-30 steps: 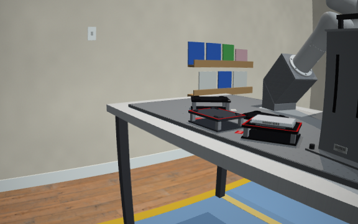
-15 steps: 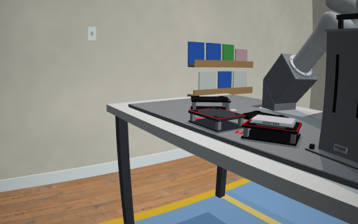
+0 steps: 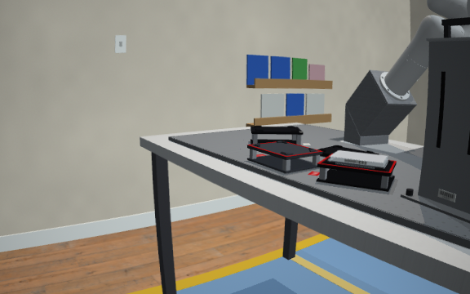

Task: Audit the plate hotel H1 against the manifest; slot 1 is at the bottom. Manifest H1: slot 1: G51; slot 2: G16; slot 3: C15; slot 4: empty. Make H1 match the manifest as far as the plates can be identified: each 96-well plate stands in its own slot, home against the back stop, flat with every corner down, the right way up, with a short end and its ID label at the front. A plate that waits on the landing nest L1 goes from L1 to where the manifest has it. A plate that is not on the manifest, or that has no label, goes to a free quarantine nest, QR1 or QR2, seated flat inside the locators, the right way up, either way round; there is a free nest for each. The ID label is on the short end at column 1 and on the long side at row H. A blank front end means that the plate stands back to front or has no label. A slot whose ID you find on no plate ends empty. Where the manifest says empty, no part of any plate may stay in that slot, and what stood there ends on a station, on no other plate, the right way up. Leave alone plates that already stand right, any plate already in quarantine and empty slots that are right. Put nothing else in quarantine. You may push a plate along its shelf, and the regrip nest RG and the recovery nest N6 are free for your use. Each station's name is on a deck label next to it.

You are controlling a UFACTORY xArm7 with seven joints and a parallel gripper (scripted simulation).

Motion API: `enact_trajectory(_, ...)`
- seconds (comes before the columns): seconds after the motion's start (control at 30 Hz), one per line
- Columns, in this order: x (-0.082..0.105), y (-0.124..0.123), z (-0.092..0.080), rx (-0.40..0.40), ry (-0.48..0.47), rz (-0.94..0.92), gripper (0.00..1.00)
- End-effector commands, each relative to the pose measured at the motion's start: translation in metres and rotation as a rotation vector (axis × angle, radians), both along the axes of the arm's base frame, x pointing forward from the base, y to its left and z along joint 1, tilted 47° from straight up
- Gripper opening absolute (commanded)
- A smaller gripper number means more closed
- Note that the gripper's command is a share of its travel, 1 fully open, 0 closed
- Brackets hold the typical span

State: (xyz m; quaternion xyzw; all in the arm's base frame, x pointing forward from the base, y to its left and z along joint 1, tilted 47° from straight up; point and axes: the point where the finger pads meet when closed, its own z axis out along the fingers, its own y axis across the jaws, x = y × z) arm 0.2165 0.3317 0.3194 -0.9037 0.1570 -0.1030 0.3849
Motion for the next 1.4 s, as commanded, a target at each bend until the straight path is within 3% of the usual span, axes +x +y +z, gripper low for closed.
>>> enact_trajectory(0.0,0.000,0.000,0.002,0.003,-0.002,0.000,0.00)
enact_trajectory(1.37,-0.038,-0.082,0.086,0.003,-0.002,0.000,0.00)
